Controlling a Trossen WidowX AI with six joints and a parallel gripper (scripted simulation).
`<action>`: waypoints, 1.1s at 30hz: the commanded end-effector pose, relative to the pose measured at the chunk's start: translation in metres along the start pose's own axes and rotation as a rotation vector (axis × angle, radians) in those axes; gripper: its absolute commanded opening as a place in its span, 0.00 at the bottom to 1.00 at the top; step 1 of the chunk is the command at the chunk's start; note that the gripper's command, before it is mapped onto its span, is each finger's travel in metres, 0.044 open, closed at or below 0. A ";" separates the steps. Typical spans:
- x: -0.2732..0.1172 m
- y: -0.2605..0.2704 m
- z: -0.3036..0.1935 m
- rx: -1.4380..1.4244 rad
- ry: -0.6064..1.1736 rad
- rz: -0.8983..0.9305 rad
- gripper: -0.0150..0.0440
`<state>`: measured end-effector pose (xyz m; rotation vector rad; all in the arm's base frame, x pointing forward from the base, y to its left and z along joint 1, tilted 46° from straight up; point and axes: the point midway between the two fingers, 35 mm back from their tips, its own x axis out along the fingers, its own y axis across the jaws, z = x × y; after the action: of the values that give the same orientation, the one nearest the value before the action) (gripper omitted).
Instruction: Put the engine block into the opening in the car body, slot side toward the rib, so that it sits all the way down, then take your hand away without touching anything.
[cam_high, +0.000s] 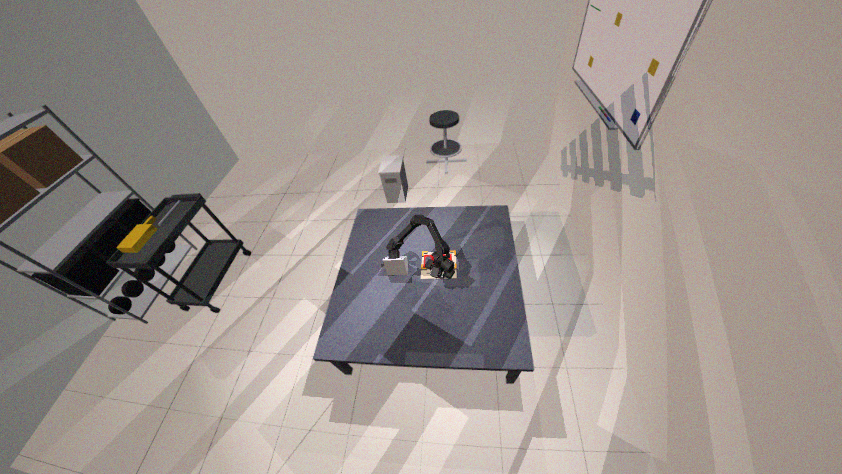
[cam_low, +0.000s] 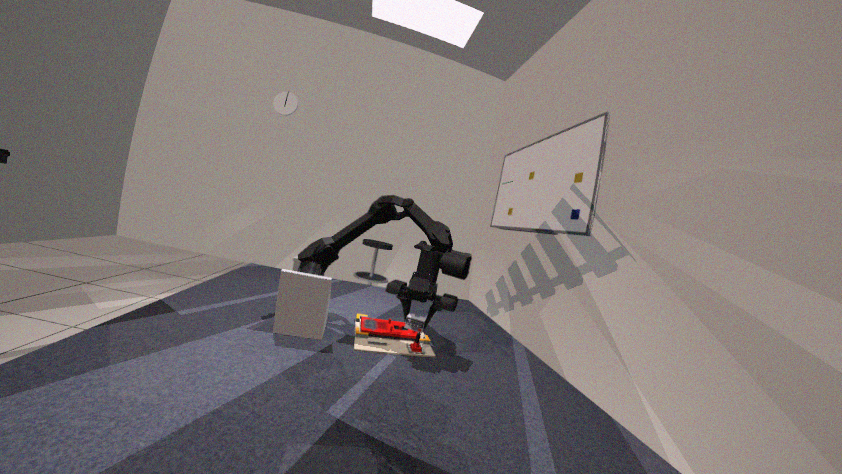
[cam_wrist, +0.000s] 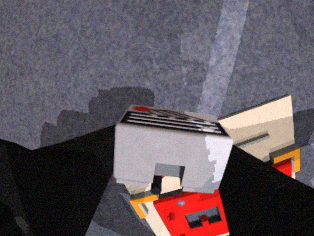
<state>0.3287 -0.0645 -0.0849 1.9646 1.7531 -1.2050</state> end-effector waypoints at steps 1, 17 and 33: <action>0.001 0.000 0.000 -0.152 0.003 0.003 0.25; 0.003 0.000 0.000 -0.708 0.002 0.004 0.25; 0.005 0.000 0.000 -1.265 0.001 0.004 0.25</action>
<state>0.3280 -0.0611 -0.0881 1.2231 1.7870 -0.0500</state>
